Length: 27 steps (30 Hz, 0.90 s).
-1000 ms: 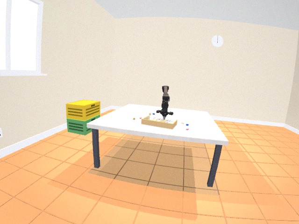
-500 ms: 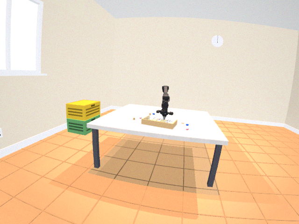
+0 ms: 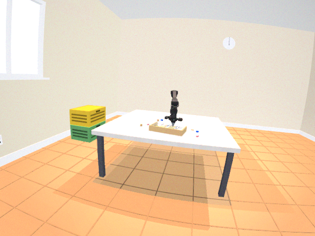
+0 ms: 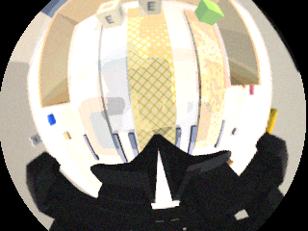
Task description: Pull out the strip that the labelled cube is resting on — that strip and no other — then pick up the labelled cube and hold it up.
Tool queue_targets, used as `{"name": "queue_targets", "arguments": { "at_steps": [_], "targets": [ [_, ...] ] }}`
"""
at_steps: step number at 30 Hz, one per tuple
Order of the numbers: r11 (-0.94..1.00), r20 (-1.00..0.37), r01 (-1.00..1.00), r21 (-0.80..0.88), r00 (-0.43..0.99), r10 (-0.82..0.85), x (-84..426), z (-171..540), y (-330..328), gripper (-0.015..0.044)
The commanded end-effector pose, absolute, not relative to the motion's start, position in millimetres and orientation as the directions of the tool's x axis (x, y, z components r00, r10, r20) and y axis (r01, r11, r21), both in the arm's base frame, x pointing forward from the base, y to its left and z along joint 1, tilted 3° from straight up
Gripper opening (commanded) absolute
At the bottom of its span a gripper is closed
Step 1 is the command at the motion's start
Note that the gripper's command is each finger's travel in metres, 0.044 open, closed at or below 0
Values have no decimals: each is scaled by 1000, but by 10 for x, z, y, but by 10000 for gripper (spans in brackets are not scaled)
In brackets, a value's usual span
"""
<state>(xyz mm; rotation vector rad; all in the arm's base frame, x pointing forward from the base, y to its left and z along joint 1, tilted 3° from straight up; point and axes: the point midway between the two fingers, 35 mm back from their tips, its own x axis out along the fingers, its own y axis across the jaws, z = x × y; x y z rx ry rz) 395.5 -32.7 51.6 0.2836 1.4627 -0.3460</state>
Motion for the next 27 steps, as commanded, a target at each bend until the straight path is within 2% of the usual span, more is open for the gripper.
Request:
{"name": "queue_targets", "arguments": {
  "at_steps": [1,27],
  "targets": [
    [921,-996,389,-20,72,-52,3959,486,-325,0],
    [921,-996,389,-20,71,-52,3954,462,-321,0]
  ]
}}
